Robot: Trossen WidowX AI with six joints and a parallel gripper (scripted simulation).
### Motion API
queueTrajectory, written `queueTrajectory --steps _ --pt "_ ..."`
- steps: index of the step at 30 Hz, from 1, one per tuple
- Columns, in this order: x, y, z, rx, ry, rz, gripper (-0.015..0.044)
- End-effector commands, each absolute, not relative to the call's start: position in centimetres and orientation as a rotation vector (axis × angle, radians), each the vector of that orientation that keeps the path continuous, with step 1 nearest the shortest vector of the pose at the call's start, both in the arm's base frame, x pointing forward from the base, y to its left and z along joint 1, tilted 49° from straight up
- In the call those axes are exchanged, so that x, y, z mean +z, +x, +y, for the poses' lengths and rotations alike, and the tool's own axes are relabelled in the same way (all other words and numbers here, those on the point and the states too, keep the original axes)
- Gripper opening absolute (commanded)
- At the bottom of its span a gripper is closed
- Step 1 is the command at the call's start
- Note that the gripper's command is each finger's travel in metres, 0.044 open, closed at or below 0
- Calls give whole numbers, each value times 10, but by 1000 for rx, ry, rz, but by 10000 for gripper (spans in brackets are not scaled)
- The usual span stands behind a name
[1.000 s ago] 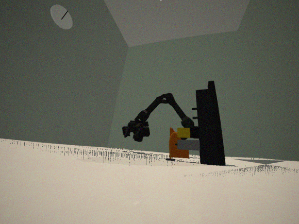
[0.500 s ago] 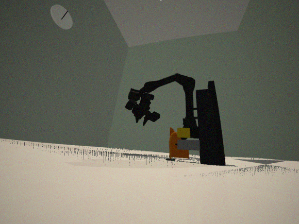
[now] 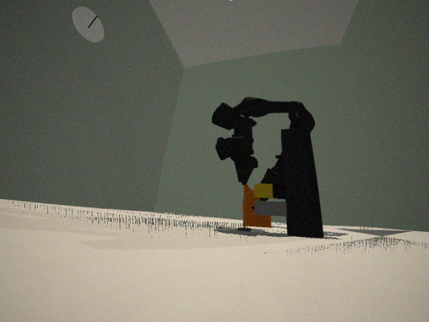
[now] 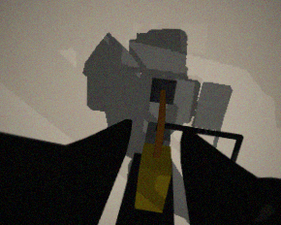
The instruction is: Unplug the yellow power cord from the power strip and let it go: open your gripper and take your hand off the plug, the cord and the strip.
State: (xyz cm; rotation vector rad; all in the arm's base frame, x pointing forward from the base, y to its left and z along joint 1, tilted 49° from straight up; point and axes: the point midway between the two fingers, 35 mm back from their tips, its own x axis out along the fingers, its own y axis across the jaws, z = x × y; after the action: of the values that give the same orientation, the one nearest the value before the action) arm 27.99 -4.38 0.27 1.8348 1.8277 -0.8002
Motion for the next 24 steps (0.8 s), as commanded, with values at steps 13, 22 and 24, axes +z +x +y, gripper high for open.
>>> queueTrajectory --steps 13,22,24 --pt "14 280 -33 -785 1789 1845 160" --pt "24 281 -23 -784 1790 1846 160" --pt "27 281 -21 -784 1790 1846 160"
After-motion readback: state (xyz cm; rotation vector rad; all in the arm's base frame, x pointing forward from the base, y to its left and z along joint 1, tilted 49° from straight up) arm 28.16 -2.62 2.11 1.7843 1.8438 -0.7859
